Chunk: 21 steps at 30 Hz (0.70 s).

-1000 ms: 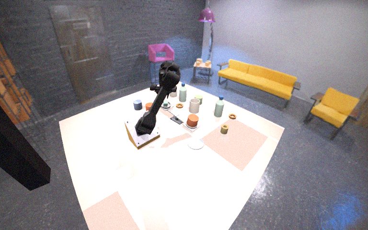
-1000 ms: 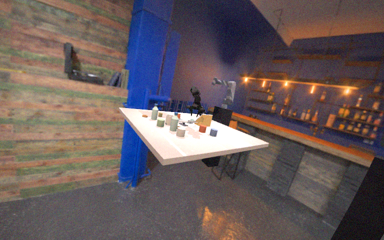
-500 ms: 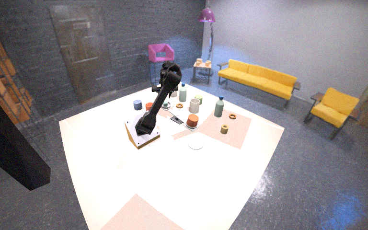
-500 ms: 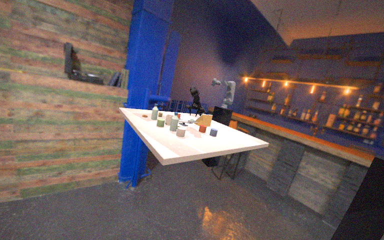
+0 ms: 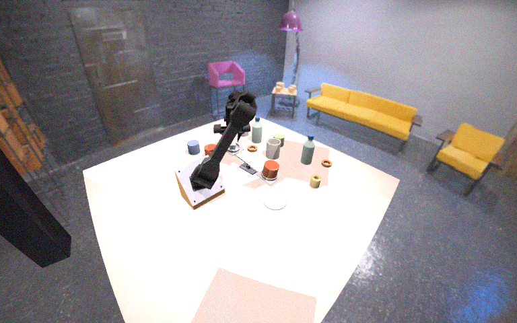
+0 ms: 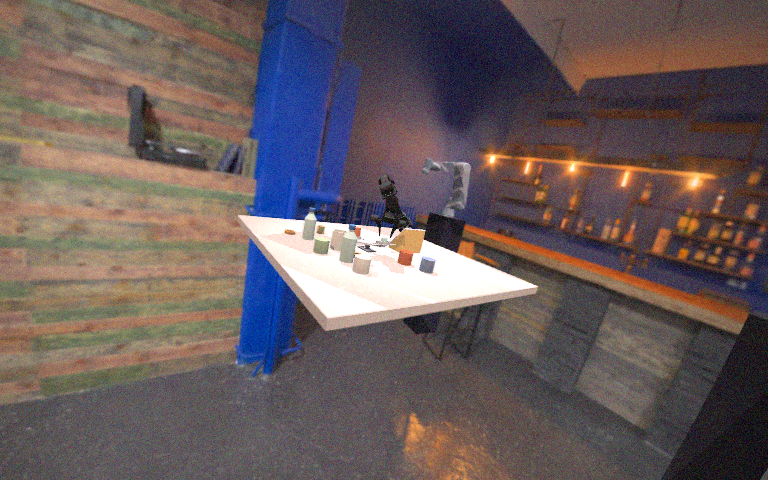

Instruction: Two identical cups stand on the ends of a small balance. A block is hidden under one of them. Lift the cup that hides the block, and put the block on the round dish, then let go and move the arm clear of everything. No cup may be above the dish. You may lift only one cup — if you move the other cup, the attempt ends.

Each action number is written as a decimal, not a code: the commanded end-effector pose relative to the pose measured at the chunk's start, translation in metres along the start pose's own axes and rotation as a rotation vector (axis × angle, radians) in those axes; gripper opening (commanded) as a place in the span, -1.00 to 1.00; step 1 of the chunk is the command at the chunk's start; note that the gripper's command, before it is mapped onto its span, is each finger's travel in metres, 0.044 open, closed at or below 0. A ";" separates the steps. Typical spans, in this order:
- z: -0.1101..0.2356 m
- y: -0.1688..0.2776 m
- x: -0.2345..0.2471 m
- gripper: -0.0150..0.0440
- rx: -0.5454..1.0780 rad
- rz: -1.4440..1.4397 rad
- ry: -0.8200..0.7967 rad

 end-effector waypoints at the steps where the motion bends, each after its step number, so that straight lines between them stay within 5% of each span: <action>1: -0.008 0.001 -0.001 0.39 0.004 0.004 0.004; 14: -0.027 0.002 -0.001 0.39 0.005 0.004 0.004; 18: -0.027 0.002 -0.001 0.03 0.005 0.004 0.004; 21: -0.027 0.002 -0.001 -0.03 0.005 0.004 0.004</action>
Point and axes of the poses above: the point midway between the two fingers, 35 mm back from their tips, its own z axis back along the fingers, its own x axis across the jaws, y = z × x, the point moved 1 cm from there along z, back along the fingers, and after that the axes turned 2 degrees about z, right-handed, at the moved point
